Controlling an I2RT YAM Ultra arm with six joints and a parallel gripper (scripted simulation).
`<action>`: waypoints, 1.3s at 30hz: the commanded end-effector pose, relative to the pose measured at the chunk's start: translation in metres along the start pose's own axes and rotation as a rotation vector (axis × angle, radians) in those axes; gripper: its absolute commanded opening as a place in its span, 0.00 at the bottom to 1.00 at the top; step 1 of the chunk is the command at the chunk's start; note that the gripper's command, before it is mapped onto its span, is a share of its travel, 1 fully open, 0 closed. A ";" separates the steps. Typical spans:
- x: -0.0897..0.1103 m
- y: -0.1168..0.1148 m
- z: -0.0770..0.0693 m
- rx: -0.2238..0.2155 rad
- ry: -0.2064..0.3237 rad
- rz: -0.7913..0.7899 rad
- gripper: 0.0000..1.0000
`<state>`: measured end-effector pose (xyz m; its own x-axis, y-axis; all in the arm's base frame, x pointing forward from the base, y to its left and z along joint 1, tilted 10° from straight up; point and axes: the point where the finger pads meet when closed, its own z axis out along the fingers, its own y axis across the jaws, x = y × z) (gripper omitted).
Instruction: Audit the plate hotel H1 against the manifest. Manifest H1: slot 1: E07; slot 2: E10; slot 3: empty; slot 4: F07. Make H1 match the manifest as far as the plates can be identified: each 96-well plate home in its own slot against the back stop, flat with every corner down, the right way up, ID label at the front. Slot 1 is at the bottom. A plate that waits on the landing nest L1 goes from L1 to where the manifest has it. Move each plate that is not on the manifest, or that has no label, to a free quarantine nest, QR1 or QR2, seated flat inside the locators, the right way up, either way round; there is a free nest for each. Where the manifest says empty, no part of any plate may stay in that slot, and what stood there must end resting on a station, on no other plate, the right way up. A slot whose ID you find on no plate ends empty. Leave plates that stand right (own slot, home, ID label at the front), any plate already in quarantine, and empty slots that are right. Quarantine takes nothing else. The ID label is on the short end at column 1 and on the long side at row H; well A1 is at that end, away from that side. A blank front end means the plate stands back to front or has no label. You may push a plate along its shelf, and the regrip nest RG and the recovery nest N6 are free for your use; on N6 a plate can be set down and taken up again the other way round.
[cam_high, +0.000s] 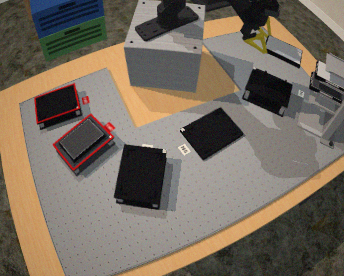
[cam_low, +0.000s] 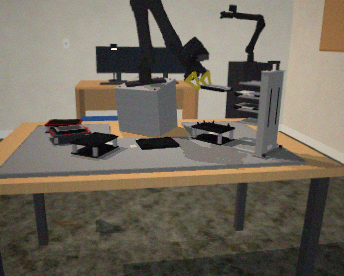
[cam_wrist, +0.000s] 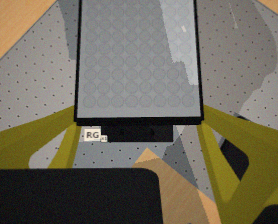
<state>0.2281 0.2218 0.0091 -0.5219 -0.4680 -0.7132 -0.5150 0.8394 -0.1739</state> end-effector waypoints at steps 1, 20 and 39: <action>-0.017 0.003 0.002 -0.007 -0.050 0.017 0.86; 0.001 0.000 0.007 -0.003 -0.029 0.006 0.86; 0.002 0.002 0.015 -0.005 -0.034 0.009 0.86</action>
<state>0.2309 0.2207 -0.0068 -0.5206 -0.4657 -0.7156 -0.5144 0.8400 -0.1724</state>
